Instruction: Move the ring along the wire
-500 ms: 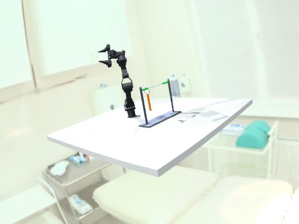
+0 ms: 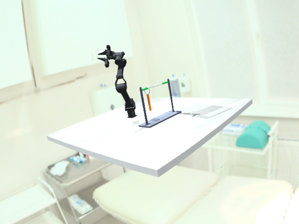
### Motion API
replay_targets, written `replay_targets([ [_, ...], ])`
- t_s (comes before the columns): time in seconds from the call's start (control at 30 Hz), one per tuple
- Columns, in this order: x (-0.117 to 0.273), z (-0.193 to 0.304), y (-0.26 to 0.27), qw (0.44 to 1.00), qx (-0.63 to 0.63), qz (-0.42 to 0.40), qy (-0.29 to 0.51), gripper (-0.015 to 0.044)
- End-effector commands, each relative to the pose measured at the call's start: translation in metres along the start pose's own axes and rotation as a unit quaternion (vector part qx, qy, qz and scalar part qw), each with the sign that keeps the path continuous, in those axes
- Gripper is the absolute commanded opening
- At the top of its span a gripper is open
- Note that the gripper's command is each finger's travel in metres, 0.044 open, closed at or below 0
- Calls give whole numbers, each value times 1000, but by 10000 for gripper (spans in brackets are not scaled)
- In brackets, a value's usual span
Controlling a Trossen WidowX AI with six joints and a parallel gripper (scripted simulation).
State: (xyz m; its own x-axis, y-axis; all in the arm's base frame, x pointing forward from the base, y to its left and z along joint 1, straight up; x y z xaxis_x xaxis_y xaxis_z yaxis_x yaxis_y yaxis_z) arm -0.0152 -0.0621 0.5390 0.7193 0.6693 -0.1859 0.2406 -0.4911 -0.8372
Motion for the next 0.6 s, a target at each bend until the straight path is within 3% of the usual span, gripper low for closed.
replay_targets([
  [0.0,1,21,-9,998,-10,39,39,160],
  [0.57,54,101,-34,943,-18,242,229,160],
])
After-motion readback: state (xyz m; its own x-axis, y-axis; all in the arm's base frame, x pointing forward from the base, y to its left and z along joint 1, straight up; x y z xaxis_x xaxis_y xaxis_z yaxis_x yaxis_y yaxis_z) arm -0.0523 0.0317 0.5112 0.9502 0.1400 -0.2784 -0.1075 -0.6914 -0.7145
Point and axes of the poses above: the point midway between the two fingers, 35 mm back from their tips, its own x axis back along the fingers, its own y axis across the jaws, z = x × y, the point moved 10 cm from there along x, back along the fingers, and after that the axes turned 7 degrees about -x, right-handed, at the moved point
